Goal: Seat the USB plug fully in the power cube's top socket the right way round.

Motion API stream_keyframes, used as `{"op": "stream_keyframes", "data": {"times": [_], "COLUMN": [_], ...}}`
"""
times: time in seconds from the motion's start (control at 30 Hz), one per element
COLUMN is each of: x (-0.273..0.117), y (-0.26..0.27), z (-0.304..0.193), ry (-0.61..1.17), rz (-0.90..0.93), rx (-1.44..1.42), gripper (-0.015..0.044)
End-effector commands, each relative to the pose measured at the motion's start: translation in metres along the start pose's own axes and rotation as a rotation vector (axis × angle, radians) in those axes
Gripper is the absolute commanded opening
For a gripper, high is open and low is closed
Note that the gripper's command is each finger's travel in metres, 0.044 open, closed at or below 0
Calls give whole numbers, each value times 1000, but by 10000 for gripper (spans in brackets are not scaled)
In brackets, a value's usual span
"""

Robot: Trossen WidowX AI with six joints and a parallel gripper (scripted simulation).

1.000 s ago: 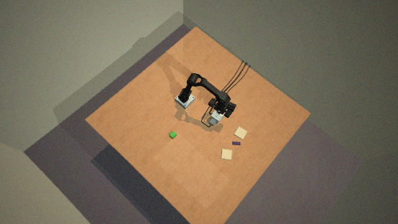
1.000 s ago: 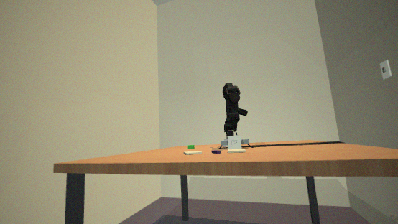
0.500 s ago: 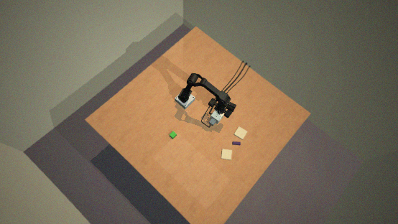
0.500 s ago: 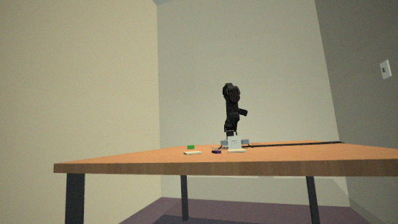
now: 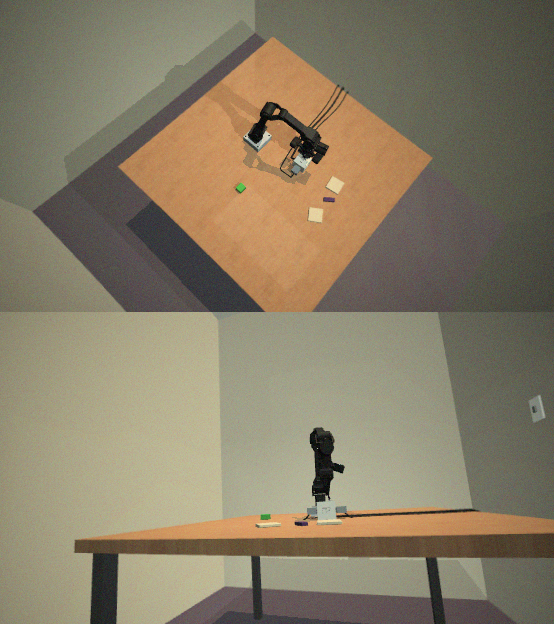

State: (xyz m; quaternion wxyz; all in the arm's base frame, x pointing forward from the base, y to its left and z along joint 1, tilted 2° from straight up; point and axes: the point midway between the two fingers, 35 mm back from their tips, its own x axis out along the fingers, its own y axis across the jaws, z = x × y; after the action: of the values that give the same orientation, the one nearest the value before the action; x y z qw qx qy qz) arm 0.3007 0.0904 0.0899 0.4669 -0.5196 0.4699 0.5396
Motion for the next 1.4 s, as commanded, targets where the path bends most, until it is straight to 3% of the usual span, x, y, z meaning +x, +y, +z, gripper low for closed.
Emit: {"op": "stream_keyframes", "data": {"times": [0.0,1.37], "x": [-6,-28], "y": [-2,-2], "z": [0,0], "ry": [-2,-2], "rz": [-10,-10], "rx": [0,0], "gripper": [0,0]}}
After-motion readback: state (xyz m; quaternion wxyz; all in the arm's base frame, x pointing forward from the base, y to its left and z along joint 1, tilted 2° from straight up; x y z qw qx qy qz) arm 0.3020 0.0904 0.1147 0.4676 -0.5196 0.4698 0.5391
